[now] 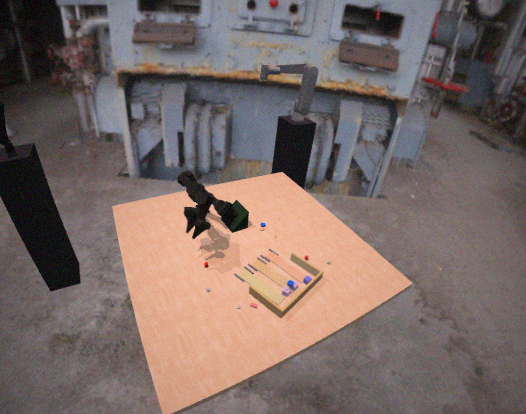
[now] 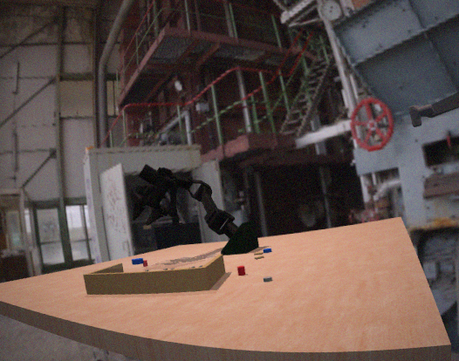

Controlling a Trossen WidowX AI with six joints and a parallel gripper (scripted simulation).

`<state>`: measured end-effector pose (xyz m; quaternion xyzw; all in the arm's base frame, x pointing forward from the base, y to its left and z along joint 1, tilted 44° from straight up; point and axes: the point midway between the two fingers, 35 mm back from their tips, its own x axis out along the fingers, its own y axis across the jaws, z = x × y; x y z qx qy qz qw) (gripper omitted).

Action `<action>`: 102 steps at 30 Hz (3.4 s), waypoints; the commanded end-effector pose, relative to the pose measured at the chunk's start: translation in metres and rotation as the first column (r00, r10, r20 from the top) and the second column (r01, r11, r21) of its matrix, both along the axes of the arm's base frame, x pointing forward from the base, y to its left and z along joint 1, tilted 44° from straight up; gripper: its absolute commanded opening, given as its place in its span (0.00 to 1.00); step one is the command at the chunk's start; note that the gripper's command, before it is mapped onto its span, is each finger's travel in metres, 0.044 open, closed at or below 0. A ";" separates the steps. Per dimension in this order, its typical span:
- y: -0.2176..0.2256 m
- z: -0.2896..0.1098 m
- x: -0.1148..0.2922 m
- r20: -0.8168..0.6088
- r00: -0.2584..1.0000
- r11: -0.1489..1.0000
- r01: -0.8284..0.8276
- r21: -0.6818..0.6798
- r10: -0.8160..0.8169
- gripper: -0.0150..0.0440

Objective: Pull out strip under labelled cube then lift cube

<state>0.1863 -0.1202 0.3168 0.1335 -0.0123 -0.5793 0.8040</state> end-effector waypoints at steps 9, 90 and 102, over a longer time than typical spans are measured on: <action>0.077 -0.060 0.078 -0.400 0.844 0.915 -0.402 -0.028 0.359 0.93; 0.113 -0.274 0.187 -0.824 -0.445 0.778 -0.351 0.521 0.351 0.25; 0.100 -0.289 0.186 -0.825 -0.445 0.779 -0.351 0.519 0.350 0.25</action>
